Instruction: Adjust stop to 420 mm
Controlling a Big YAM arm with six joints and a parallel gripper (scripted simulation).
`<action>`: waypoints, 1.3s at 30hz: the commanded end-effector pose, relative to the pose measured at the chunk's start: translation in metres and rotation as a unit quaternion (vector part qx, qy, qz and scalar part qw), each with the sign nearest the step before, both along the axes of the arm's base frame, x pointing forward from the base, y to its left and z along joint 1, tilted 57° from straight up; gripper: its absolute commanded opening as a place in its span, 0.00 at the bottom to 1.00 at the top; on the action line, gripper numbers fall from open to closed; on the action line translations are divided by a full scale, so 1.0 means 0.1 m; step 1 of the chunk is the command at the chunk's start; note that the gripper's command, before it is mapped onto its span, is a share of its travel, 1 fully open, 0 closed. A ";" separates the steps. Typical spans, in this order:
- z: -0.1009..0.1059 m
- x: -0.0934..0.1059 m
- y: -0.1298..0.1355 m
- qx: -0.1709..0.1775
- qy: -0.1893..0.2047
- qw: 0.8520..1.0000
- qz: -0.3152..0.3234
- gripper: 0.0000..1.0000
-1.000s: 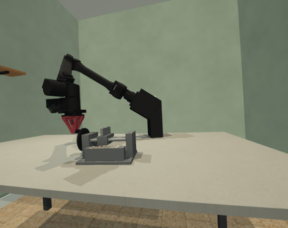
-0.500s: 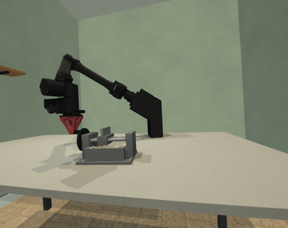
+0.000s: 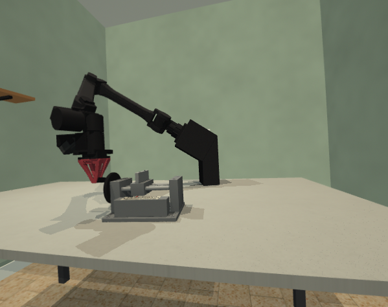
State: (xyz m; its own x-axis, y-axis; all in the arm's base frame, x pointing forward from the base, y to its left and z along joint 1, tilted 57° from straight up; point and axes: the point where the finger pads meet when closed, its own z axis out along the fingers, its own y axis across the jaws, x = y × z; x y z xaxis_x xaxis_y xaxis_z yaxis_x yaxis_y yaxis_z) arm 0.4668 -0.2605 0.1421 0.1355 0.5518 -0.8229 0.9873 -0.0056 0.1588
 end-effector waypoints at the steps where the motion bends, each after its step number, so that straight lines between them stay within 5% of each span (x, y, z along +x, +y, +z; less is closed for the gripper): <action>1: 0.08 0.21 -0.04 -0.003 -0.015 1.000 0.008 0.06; 39: -0.09 0.31 -0.33 -0.003 -0.014 1.000 0.005 0.06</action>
